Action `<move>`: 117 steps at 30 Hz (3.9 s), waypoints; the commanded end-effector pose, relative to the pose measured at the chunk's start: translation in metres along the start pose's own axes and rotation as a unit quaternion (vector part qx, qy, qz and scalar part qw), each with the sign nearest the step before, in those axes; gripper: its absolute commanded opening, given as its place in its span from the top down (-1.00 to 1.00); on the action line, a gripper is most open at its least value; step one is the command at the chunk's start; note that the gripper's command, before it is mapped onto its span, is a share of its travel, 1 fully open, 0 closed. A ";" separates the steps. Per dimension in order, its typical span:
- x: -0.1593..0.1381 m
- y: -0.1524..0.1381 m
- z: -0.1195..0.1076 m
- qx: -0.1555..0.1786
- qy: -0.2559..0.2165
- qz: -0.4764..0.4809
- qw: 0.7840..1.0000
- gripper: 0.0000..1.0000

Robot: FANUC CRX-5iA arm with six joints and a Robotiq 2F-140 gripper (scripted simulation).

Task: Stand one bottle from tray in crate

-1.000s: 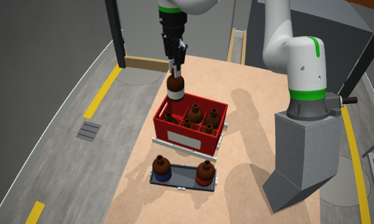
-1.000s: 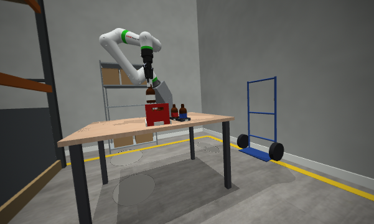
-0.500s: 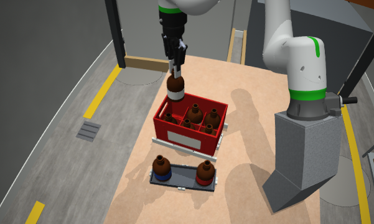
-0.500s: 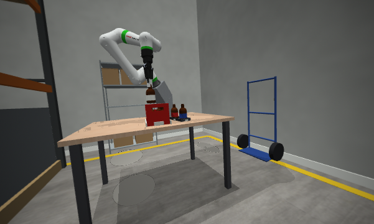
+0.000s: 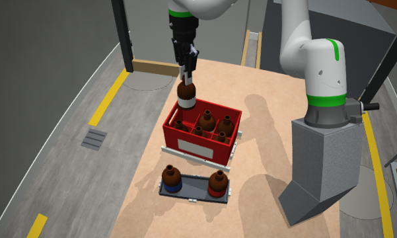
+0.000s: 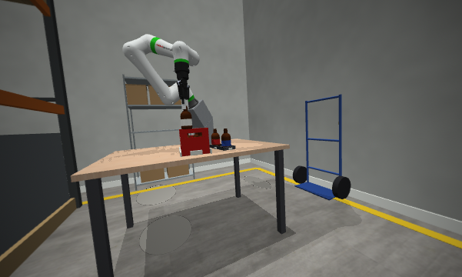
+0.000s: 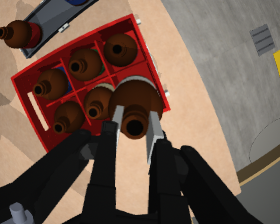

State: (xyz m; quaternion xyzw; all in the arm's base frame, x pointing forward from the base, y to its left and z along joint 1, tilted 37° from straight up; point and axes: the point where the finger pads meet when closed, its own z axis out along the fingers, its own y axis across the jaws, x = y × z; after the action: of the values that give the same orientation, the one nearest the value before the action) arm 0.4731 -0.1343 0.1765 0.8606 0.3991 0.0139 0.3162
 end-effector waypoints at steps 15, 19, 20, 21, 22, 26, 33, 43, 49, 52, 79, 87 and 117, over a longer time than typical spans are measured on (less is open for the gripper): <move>0.000 0.000 0.018 0.000 0.000 0.000 1.000 1.00; 0.000 0.000 0.022 0.000 0.000 0.000 1.000 1.00; 0.000 0.000 0.022 0.000 0.000 0.000 1.000 1.00; 0.000 0.000 0.023 0.000 0.000 0.000 1.000 1.00; 0.000 0.000 0.024 0.000 0.000 0.000 1.000 1.00; 0.000 0.000 0.025 0.000 0.000 0.000 1.000 1.00; 0.000 0.000 0.027 0.000 0.000 0.000 1.000 1.00; 0.000 0.000 0.027 0.000 0.000 0.000 1.000 1.00; 0.000 0.000 0.027 0.000 0.000 0.000 1.000 1.00; 0.000 0.000 0.027 0.000 0.000 0.000 1.000 1.00; 0.000 0.000 0.027 0.000 0.000 0.000 1.000 1.00; 0.000 0.000 0.030 0.000 0.000 0.000 1.000 1.00; 0.000 0.000 0.058 0.000 0.000 0.000 1.000 1.00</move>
State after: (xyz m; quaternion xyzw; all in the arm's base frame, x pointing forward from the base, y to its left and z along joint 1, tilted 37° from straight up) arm 0.4883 -0.1636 0.1326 0.8606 0.3991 0.0139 0.3162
